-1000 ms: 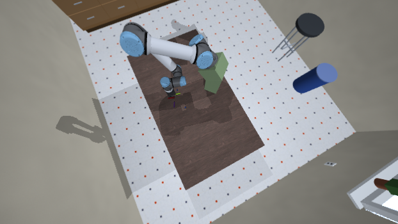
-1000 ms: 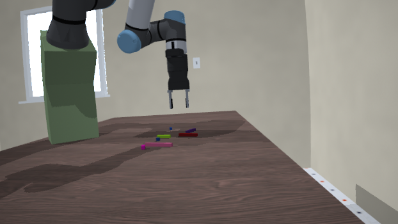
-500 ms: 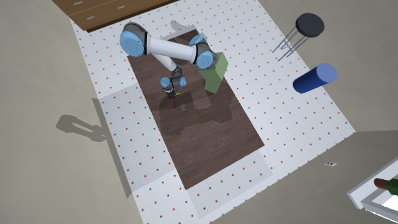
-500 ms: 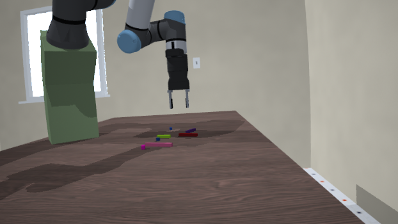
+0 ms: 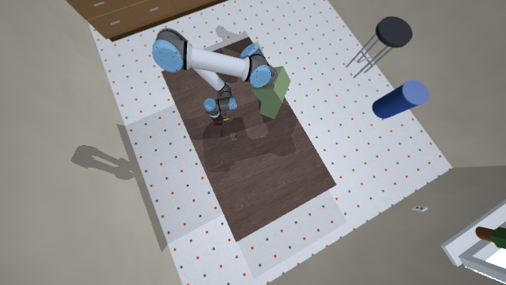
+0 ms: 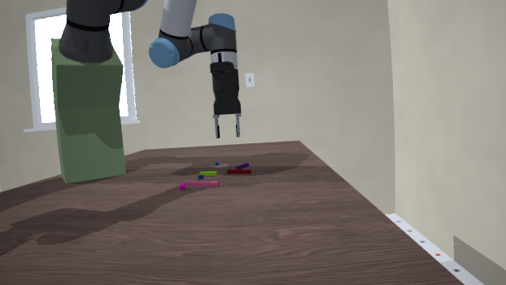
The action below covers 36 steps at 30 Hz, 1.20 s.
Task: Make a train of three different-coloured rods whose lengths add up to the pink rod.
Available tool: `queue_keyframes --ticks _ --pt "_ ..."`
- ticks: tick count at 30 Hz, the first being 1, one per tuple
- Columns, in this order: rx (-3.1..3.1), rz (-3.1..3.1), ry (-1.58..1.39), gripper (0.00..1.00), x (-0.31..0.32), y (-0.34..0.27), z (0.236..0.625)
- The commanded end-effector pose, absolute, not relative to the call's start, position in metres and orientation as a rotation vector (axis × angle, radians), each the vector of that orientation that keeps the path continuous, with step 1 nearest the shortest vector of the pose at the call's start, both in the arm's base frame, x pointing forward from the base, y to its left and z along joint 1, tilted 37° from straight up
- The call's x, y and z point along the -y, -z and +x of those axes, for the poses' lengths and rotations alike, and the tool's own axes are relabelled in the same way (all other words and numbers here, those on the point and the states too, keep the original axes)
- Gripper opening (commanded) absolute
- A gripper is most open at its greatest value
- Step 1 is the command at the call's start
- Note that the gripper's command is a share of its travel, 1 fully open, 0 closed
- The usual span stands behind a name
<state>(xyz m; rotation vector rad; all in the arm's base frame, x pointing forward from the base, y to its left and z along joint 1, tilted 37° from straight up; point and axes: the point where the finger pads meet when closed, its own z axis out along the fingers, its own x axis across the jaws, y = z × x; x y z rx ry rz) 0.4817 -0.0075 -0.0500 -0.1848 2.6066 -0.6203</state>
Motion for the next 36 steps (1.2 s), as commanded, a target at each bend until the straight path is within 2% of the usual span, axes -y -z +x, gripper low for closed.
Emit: queue_keyframes --ticks 1,28,36 --pt "-2.605 -0.185 0.620 1.00 0.007 0.050 0.482" --pt "-2.606 -0.185 0.620 1.00 0.008 0.050 0.482" --pt "-2.613 -0.183 0.613 1.00 0.041 0.050 0.482"
